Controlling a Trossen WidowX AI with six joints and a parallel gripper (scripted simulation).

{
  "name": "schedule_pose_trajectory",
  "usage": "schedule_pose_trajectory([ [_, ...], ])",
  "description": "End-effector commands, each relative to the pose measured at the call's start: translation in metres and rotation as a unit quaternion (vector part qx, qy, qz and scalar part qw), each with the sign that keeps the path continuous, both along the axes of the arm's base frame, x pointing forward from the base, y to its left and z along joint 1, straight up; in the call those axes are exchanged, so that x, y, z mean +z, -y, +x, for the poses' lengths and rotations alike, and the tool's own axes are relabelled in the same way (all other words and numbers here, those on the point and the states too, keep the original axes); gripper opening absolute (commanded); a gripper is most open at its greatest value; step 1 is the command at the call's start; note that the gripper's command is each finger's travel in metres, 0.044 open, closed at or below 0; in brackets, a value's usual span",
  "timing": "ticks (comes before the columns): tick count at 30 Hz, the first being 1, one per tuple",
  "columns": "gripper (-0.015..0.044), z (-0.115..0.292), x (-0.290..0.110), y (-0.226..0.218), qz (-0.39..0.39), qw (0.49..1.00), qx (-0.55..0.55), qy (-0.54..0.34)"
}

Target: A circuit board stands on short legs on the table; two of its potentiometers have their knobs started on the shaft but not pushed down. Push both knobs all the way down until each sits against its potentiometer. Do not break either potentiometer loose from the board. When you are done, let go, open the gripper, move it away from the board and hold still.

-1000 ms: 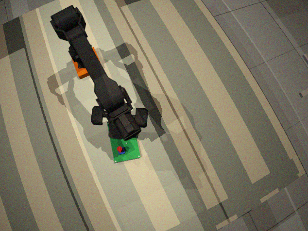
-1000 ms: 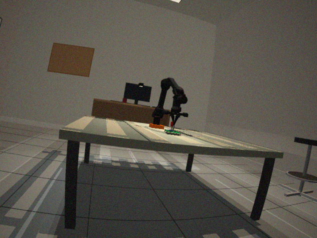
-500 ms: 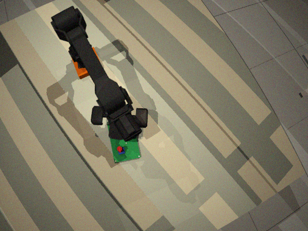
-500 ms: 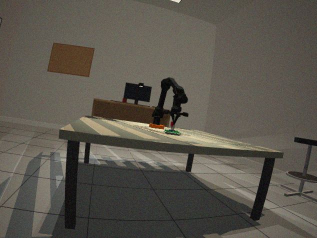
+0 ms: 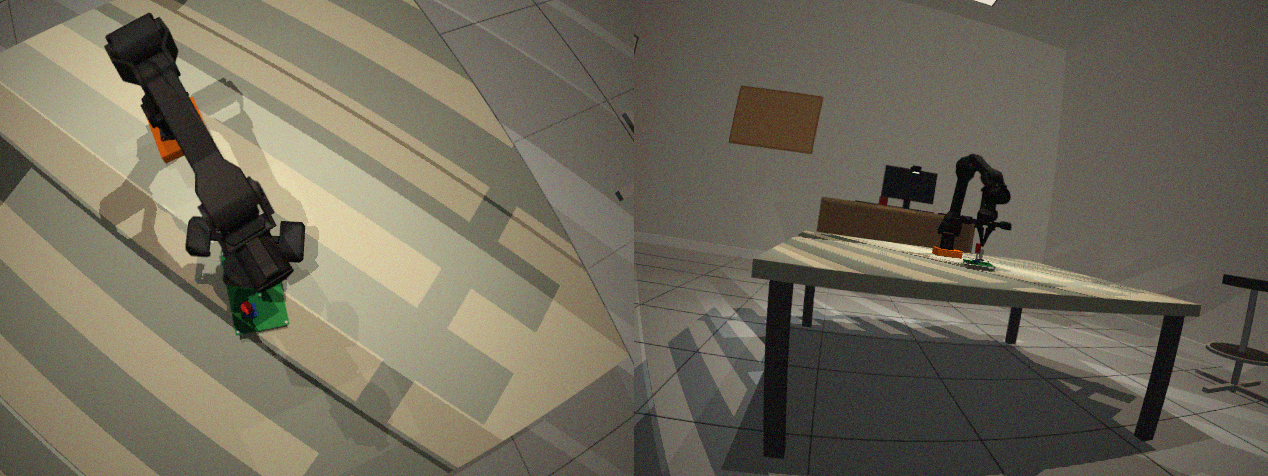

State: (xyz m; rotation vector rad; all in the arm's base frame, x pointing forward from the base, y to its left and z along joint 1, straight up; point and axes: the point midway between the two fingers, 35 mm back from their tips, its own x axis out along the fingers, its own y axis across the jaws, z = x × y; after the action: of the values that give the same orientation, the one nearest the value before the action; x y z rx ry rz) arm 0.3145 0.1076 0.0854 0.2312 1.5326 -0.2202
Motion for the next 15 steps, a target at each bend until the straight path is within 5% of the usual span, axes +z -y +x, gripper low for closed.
schedule_pose_trajectory([
  [1,0.0053,0.0,-0.001,0.0,0.0,1.0,0.0,-0.001],
  [7,0.021,0.0,-0.001,0.0,0.0,1.0,0.0,-0.001],
  [15,0.0,0.021,0.015,0.0,0.013,0.998,0.047,0.049],
])
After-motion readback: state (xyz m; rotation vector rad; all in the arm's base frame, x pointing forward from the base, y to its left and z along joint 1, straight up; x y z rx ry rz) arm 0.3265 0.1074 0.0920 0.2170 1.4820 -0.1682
